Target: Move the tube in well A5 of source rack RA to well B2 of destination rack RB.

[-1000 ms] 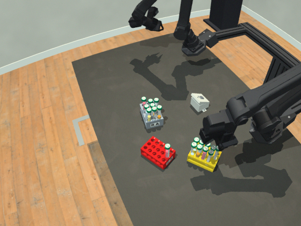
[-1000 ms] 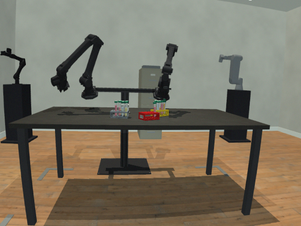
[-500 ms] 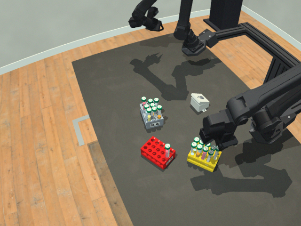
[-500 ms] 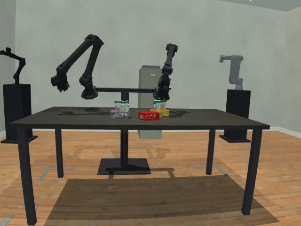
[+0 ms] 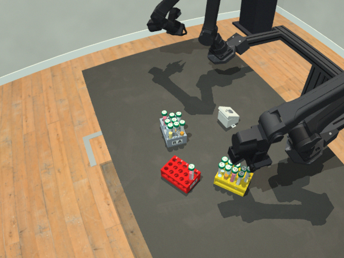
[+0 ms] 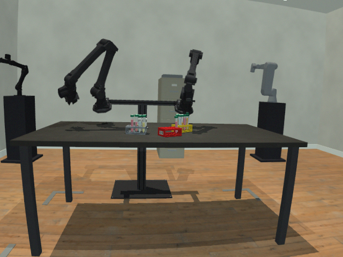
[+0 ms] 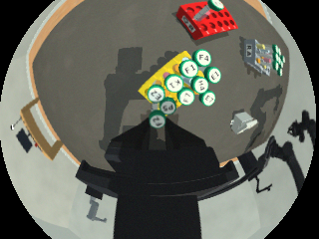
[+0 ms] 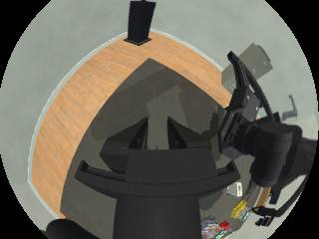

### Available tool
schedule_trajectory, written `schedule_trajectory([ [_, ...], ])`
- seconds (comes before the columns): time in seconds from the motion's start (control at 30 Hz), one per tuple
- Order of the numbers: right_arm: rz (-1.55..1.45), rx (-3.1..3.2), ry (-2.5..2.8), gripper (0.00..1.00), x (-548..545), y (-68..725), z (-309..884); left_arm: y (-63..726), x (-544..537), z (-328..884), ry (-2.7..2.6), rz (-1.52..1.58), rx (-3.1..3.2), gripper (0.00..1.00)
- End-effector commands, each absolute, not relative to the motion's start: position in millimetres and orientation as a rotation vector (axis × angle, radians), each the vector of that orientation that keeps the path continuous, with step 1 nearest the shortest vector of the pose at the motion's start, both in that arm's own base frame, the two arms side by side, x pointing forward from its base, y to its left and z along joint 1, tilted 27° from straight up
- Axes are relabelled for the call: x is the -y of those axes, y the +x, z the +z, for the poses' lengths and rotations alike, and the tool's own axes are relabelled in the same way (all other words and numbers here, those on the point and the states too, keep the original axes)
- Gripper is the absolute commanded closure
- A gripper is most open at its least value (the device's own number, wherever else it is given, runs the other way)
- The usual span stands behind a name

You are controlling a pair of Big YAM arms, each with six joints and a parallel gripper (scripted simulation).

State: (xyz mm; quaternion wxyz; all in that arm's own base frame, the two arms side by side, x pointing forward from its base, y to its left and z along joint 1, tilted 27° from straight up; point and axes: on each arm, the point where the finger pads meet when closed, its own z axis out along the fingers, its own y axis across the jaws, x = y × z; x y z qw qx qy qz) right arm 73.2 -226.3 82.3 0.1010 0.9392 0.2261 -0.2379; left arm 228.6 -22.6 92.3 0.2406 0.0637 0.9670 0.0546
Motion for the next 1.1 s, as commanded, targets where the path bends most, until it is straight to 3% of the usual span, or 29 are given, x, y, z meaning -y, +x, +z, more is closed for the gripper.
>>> schedule_trajectory([
  [0.0, -0.689, -0.657, 2.764, 0.7, 231.7, 77.2, 88.5, 227.9, 19.3, 74.1, 0.166, 0.157, -2.675, 1.0],
  [1.07, -0.689, -0.657, 2.764, 0.7, 231.7, 77.2, 88.5, 223.8, 23.7, 81.3, 0.177, 0.153, -2.673, 1.0],
])
